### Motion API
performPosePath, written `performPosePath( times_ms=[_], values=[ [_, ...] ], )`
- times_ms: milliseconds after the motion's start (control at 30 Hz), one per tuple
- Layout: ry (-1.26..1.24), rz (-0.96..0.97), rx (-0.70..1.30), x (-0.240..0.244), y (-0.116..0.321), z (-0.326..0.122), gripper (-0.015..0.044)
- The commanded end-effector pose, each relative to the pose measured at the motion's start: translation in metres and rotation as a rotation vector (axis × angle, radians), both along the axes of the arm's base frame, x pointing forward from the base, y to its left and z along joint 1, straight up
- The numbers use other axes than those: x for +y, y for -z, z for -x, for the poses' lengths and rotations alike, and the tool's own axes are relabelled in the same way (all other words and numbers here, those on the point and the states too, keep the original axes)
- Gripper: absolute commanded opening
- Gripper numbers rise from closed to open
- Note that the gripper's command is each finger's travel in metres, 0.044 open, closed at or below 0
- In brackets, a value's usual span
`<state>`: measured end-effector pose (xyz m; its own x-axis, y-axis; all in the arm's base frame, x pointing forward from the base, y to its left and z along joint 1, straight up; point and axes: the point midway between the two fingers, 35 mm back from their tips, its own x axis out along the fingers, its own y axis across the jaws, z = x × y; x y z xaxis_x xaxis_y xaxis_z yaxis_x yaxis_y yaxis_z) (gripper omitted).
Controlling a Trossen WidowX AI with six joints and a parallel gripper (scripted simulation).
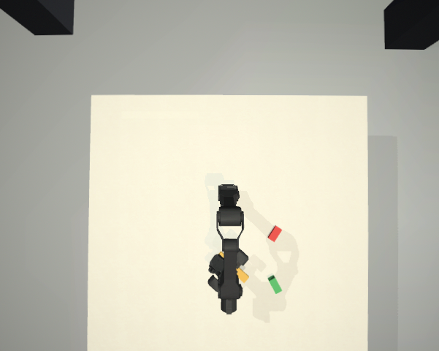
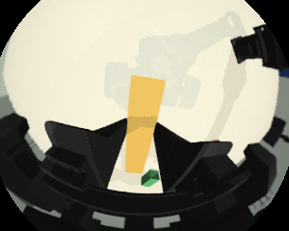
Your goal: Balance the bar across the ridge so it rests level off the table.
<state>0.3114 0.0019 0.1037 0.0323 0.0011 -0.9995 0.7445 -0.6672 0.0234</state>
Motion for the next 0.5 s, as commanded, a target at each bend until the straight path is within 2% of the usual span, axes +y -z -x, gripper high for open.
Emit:
performPosePath(
  times_ms=[0,467],
  values=[
    [0.004,0.001,-0.002,0.0,0.0006,-0.0005,0.0],
    [0.004,0.001,-0.002,0.0,0.0018,-0.0003,0.0]
  ],
)
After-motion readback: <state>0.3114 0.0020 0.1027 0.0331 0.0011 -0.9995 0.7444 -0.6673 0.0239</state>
